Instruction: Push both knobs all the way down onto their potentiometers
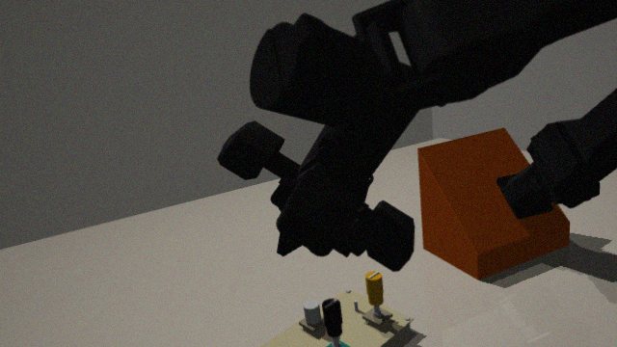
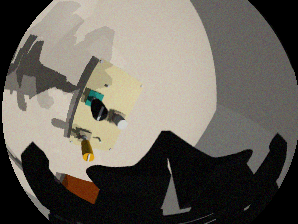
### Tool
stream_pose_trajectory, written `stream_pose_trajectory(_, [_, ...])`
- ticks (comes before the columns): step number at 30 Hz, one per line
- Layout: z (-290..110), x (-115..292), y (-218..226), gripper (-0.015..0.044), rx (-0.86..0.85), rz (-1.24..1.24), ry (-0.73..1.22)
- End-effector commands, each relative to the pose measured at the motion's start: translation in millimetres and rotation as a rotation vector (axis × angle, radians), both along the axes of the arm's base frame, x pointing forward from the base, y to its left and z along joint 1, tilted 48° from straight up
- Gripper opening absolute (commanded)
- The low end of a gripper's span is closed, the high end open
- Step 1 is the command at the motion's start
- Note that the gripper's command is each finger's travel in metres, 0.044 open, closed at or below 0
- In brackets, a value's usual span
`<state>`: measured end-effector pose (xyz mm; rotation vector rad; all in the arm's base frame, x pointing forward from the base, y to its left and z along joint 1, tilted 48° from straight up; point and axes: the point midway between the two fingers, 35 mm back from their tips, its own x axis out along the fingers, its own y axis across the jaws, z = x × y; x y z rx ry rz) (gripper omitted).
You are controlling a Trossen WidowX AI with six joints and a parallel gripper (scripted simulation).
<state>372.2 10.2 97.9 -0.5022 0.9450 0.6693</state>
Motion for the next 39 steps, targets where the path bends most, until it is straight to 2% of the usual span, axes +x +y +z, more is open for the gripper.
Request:
stream_pose_trajectory(1, [-9.8, -15.4, -2.7, 0.0000, 0.075, 0.006, 0.119])
stream_pose_trajectory(11, [-16.7, -51.0, -5.7, 0.0000, 0.280, -0.023, 0.378])
stream_pose_trajectory(23, [-1.2, -79.4, -7.0, 0.0000, 0.562, -0.108, 0.627])
stream_pose_trajectory(39, [-14.6, -80.5, 8.4, 0.0000, 0.567, -0.109, 0.630])
